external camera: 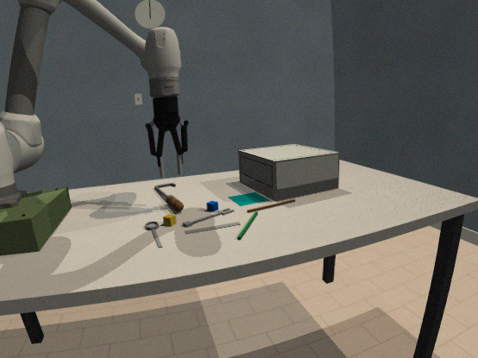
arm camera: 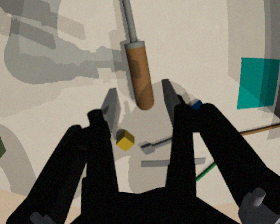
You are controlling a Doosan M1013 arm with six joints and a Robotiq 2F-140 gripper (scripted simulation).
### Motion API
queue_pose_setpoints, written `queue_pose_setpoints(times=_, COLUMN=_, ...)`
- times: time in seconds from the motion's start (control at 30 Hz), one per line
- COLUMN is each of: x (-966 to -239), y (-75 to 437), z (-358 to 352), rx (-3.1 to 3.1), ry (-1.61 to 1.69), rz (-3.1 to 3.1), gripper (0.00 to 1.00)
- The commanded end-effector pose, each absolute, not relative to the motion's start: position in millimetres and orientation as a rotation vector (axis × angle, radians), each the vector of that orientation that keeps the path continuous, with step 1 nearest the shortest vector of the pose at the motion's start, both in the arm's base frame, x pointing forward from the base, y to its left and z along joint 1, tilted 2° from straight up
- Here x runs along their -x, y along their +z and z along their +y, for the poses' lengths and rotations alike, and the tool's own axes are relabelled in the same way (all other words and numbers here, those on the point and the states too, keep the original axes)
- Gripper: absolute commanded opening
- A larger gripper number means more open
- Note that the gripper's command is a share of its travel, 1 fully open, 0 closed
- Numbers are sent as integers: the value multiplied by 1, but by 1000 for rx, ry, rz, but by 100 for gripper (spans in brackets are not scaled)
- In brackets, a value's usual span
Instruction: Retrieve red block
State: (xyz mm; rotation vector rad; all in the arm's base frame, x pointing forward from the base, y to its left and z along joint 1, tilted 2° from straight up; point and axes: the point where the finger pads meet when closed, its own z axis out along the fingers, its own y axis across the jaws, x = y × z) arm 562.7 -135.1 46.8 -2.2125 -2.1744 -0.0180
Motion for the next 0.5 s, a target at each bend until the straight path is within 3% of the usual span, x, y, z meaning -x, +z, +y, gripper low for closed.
queue_pose_setpoints(times=0.0, x=-563, y=37, z=-135, rx=2213, ry=-19, rz=-2175, gripper=34)
queue_pose_setpoints(times=0.47, x=-562, y=4, z=-134, rx=2213, ry=-19, rz=-2175, gripper=34)
